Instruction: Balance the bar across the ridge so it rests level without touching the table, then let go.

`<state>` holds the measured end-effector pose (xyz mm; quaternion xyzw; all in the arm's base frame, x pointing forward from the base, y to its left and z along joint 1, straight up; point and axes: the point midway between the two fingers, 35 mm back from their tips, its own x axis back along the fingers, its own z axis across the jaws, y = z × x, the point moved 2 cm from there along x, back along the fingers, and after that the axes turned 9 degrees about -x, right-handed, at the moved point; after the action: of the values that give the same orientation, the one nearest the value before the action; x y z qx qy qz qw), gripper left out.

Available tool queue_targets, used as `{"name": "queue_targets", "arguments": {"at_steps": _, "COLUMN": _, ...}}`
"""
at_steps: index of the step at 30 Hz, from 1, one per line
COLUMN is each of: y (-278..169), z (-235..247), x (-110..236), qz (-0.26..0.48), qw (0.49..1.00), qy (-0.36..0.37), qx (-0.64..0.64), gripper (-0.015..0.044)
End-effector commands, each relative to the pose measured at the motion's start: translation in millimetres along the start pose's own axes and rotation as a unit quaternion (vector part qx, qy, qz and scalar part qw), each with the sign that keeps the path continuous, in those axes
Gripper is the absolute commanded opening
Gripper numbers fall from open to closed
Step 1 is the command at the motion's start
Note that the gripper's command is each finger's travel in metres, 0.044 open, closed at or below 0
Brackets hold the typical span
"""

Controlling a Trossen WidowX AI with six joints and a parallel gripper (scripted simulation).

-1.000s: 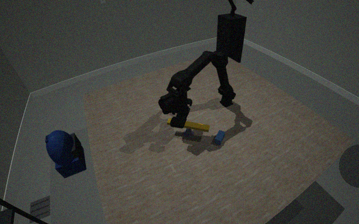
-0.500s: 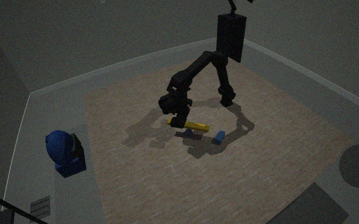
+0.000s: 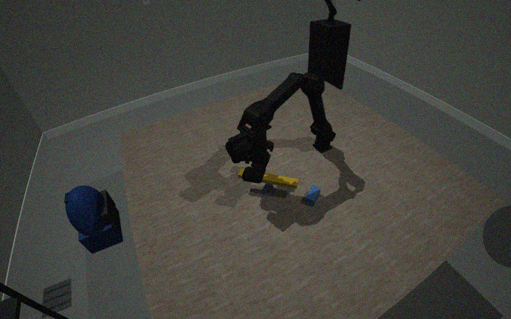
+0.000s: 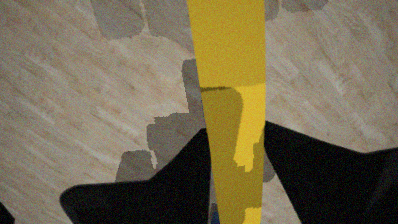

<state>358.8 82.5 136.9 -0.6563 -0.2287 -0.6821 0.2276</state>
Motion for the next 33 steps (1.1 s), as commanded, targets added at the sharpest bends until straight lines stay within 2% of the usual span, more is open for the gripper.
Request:
{"name": "queue_targets", "arguments": {"at_steps": 1, "y": 0.3, "z": -0.1, "x": -0.8, "qz": -0.001, "qw": 1.0, "qy": -0.001, "qx": -0.002, "gripper": 0.0}}
{"name": "queue_targets", "arguments": {"at_steps": 33, "y": 0.2, "z": -0.2, "x": -3.5, "qz": -0.001, "qw": 1.0, "qy": -0.001, "qx": -0.002, "gripper": 0.0}}
